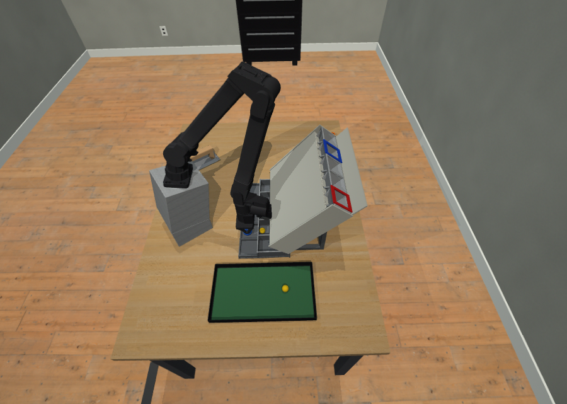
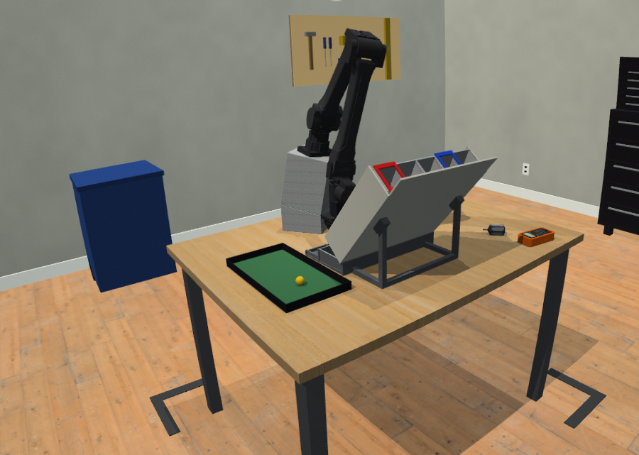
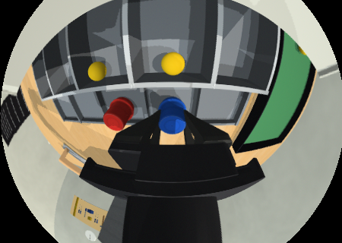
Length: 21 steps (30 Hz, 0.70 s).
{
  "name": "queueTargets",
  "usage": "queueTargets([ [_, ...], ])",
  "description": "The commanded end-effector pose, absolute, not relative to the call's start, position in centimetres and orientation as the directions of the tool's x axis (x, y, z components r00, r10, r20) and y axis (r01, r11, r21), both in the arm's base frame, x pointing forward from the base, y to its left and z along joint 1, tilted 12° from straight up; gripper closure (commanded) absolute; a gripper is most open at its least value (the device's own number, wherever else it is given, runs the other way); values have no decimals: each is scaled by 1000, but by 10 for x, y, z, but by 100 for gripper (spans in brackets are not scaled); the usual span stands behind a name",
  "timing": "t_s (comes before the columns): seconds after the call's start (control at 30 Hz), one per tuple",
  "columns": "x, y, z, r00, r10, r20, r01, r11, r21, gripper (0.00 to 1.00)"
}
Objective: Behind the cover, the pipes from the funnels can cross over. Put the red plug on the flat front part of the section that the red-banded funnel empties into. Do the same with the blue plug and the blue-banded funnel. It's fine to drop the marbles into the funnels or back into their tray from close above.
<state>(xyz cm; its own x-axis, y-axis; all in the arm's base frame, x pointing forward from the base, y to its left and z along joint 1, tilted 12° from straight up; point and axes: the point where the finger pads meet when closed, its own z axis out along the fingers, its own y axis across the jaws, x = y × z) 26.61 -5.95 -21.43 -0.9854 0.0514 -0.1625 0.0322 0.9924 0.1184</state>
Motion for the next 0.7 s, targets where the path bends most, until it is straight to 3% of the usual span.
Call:
queueTargets([
  [0.0,268,-58,-213,-984,53,-170,34,993,115,100],
  [0.03,268,-58,-213,-984,53,-170,34,993,115,41],
  [0.67,268,-58,-213,-984,53,-170,33,993,115,41],
])
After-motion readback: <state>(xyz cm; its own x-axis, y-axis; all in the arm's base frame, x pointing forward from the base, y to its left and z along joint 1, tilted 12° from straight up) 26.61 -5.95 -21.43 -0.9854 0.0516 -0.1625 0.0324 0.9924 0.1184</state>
